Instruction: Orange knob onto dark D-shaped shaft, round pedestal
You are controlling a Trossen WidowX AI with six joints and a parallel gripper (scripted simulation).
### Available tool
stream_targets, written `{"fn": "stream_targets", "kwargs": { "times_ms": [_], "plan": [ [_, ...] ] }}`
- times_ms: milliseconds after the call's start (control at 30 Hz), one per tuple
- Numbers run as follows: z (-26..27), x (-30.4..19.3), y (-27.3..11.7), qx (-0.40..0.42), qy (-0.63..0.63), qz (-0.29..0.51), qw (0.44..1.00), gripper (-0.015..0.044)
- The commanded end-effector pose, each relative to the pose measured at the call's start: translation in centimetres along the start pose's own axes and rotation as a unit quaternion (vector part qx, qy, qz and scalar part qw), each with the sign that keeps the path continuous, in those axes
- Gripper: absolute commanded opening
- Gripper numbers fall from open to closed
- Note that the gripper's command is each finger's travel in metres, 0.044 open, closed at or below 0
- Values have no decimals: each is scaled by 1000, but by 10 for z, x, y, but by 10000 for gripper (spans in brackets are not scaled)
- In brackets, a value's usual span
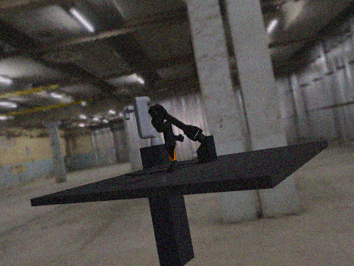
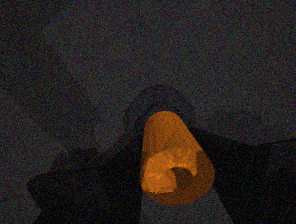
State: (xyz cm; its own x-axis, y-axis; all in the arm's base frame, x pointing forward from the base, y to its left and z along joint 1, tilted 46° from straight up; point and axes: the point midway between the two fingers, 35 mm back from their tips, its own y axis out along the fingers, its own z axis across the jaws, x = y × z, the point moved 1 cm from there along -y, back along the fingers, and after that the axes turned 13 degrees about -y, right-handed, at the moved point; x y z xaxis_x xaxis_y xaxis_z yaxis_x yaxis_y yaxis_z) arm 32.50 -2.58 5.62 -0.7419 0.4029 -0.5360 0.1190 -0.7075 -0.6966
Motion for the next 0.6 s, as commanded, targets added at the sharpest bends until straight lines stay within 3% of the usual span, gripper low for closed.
{"fn": "stream_targets", "kwargs": {
  "times_ms": [0,567],
  "plan": [
    [1,-1,-1,-1,-2,2,1000,0],
    [0,0,-3,-1,-2,2,1000,0]
  ]
}}
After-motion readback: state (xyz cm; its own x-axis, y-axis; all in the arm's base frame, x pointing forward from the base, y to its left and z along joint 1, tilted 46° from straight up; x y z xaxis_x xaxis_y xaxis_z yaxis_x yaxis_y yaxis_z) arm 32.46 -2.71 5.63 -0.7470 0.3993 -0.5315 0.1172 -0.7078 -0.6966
